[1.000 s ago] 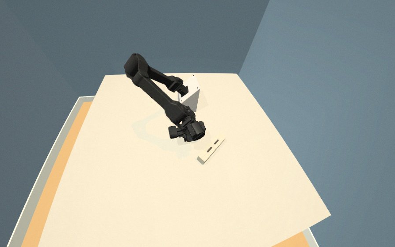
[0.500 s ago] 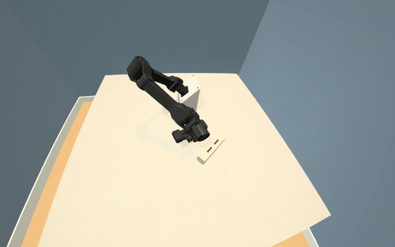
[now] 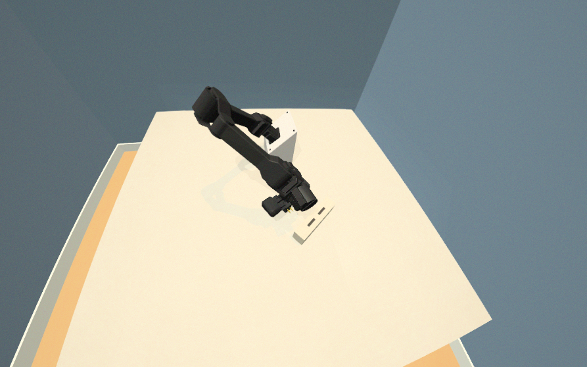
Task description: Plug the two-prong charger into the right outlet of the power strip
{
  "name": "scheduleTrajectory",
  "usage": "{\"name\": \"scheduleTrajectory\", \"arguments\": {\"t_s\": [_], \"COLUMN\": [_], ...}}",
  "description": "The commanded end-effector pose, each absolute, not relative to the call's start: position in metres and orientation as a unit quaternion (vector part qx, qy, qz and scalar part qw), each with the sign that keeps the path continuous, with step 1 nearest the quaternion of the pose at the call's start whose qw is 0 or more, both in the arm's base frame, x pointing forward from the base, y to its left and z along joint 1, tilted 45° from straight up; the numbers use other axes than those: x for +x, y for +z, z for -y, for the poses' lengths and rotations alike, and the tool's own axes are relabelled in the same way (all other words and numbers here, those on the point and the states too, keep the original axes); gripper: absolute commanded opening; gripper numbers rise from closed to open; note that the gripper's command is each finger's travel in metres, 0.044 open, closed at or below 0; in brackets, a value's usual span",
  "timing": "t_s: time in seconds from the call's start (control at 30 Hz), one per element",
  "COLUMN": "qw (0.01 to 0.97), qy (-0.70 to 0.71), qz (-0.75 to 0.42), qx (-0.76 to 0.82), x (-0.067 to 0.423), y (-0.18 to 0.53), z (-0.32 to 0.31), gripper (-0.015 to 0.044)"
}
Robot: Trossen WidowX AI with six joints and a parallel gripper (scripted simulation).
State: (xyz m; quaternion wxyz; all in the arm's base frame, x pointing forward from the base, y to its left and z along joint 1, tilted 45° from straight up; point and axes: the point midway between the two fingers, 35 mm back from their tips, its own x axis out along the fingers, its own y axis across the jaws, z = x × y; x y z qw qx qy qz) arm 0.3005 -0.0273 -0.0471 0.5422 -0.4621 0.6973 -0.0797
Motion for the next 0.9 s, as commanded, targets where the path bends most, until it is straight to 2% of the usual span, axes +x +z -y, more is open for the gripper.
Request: {"name": "scheduleTrajectory", "arguments": {"t_s": [0.0,0.87], "qw": [0.539,0.529], "qy": [-0.075,-0.061], "qz": [-0.696,-0.697], "qx": [-0.468,-0.48], "x": [0.305,0.326], "y": [-0.049,-0.062], "z": [0.025,0.011], "gripper": [0.0,0.0]}}
